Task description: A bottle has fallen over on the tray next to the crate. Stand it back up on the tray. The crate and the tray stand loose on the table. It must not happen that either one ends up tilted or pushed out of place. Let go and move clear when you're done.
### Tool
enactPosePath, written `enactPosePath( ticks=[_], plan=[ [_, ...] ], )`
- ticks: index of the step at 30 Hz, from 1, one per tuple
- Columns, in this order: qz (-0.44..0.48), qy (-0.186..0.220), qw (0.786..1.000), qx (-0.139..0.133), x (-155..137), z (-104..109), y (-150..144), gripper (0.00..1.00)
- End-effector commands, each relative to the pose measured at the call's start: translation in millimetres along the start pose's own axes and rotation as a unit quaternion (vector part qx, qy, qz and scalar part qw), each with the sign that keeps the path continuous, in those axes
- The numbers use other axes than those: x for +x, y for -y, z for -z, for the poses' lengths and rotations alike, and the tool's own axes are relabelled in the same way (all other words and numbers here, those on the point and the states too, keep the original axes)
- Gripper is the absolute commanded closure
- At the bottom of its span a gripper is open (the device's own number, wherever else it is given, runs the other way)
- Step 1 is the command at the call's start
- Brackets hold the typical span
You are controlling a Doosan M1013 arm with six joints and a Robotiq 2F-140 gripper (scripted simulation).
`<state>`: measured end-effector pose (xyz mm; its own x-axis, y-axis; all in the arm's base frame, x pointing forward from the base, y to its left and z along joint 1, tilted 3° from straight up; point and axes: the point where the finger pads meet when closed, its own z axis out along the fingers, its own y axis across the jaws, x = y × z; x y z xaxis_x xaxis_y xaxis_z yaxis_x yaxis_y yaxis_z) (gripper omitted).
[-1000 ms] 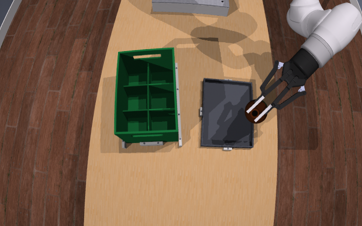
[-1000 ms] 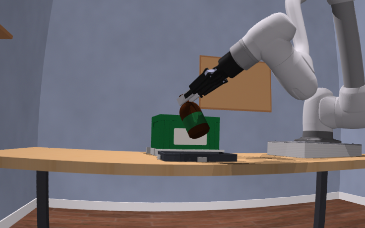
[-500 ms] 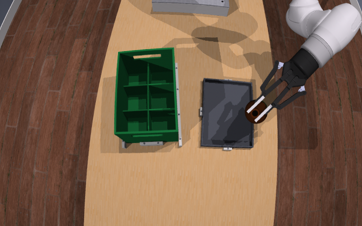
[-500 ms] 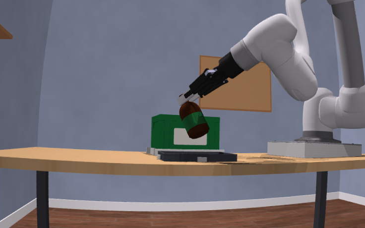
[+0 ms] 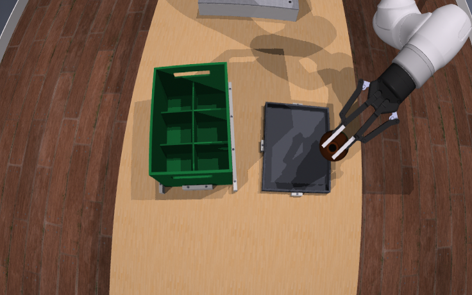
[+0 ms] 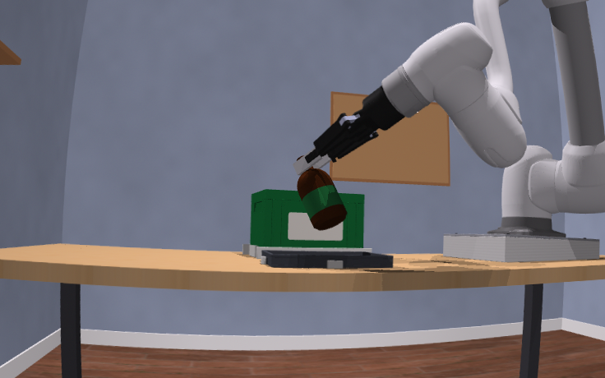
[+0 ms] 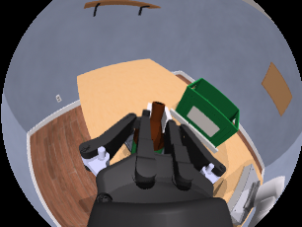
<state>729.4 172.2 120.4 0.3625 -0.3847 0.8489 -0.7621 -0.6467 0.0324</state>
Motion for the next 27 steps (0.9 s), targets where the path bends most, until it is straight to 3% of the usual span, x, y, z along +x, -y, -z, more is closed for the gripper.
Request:
enactPosePath(
  ticks=[1,27],
  plan=[
    [0.000,0.000,1.000,0.000,0.1,0.1,0.0,0.90],
    [0.000,-0.015,1.000,-0.002,-0.7,-0.6,-0.9,0.90]
  ],
)
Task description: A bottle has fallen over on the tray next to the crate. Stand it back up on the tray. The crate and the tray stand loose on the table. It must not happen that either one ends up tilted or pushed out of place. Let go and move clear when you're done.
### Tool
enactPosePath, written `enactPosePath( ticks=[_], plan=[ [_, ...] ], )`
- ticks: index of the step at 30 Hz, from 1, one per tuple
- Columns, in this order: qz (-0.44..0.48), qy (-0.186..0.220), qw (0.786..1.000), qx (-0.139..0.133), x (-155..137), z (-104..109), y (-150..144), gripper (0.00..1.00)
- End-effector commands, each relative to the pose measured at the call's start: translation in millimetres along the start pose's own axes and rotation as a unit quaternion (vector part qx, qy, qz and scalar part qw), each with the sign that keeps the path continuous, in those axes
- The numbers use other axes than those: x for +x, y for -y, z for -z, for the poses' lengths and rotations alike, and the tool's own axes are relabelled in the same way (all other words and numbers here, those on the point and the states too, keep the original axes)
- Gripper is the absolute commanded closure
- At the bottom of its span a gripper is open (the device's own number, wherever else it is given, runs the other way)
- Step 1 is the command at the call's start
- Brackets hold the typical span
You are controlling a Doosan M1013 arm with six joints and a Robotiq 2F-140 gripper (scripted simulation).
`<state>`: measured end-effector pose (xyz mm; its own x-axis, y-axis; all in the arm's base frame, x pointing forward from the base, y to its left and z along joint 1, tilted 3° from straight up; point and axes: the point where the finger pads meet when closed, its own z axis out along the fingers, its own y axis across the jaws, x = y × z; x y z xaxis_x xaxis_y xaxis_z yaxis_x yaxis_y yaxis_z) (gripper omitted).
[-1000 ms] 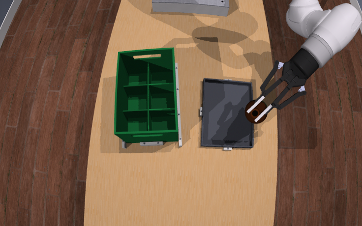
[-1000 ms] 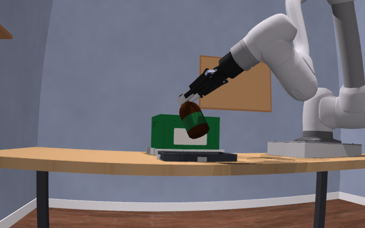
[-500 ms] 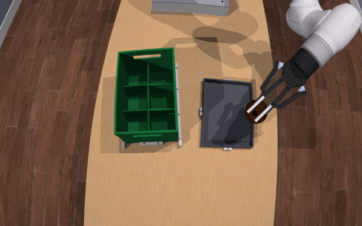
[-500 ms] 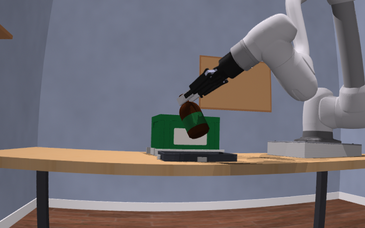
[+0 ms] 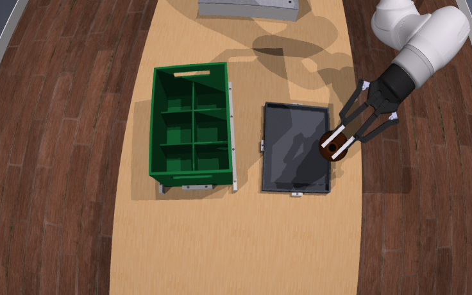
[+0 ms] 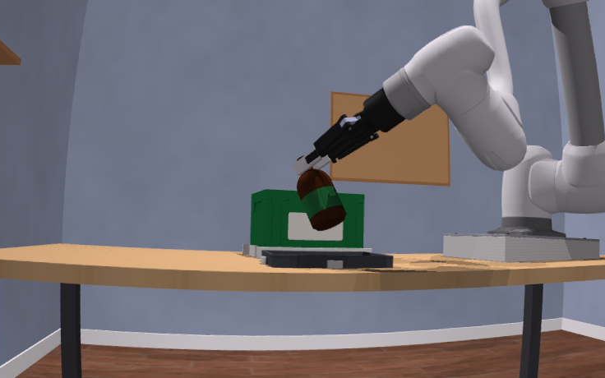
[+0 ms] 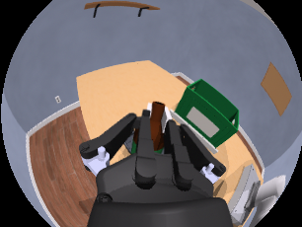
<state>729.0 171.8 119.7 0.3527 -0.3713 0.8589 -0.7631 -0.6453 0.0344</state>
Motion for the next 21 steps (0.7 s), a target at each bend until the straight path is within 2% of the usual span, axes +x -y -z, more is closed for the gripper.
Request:
enactPosePath(
  ticks=[1,21],
  plan=[
    [0.000,-0.008,1.000,-0.001,-0.3,-0.3,-0.4,0.90],
    [0.000,-0.062,0.998,-0.001,-2.1,0.3,-0.3,0.90]
  ],
)
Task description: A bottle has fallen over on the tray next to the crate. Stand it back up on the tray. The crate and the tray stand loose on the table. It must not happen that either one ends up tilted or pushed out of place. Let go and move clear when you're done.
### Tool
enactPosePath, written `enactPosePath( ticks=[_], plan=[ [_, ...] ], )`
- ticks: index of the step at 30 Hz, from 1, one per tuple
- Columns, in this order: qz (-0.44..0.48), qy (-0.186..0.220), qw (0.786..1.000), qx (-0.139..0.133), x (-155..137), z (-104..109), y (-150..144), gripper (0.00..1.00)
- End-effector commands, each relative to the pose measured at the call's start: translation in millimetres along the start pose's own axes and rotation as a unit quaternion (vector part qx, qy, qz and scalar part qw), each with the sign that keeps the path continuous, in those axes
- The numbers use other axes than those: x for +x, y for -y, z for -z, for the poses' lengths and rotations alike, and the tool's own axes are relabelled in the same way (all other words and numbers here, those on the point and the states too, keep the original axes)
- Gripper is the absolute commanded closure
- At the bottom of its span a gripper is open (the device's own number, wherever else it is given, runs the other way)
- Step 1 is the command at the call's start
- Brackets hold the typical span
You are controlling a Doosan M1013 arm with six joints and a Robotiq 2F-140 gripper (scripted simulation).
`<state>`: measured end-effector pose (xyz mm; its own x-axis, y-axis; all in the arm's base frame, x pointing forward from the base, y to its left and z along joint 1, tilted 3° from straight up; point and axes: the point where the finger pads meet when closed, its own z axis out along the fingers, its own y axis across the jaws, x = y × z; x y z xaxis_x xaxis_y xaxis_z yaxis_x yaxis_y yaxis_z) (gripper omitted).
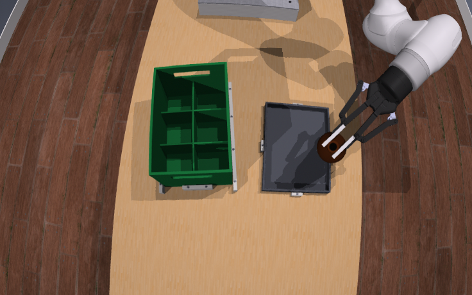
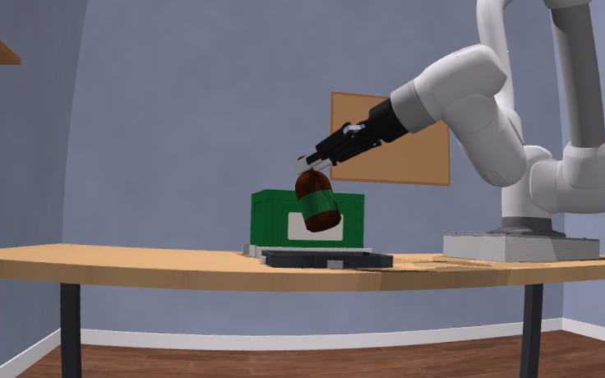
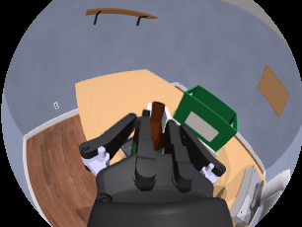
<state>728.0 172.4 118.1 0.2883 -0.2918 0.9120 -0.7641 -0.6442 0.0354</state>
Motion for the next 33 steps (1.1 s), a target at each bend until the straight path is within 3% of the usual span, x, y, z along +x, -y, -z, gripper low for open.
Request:
enactPosePath(
  ticks=[1,33],
  plan=[
    [0.000,-0.007,1.000,0.001,-0.1,0.3,0.2,0.90],
    [-0.001,-0.020,1.000,0.002,-0.4,1.1,0.9,0.90]
  ],
)
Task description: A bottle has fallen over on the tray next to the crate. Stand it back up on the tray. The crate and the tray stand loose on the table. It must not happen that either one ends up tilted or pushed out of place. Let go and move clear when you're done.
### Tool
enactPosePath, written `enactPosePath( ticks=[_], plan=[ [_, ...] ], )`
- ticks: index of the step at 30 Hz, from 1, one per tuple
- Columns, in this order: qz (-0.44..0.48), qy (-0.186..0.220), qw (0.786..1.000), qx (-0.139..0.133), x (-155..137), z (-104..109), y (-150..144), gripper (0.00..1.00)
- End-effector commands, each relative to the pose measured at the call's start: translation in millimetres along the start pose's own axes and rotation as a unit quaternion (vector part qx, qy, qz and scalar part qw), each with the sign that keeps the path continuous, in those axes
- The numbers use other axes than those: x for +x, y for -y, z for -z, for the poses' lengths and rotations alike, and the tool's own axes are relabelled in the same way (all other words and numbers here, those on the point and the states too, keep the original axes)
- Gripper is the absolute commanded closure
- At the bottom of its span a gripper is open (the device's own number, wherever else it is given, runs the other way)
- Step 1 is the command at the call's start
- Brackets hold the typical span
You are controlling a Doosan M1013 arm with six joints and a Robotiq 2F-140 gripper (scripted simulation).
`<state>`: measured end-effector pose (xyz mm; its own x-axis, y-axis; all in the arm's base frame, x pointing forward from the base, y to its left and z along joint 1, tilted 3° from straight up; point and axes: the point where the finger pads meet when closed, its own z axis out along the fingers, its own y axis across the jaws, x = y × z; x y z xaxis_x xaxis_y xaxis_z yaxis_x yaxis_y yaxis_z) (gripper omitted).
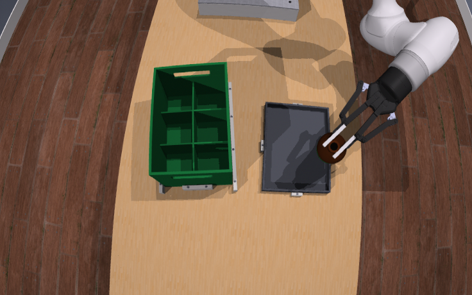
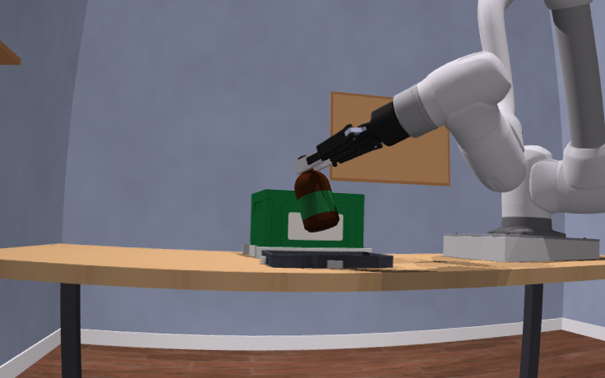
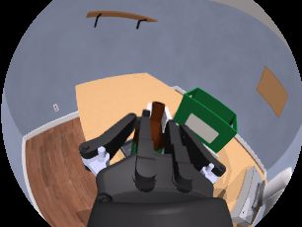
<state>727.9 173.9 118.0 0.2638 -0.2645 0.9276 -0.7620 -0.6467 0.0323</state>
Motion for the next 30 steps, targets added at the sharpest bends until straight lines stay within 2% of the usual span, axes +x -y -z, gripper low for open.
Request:
enactPosePath(
  ticks=[1,30],
  plan=[
    [0.000,0.000,1.000,0.000,0.1,0.0,0.0,0.90],
    [0.000,0.000,1.000,0.000,0.9,-2.2,-2.3,0.90]
  ],
)
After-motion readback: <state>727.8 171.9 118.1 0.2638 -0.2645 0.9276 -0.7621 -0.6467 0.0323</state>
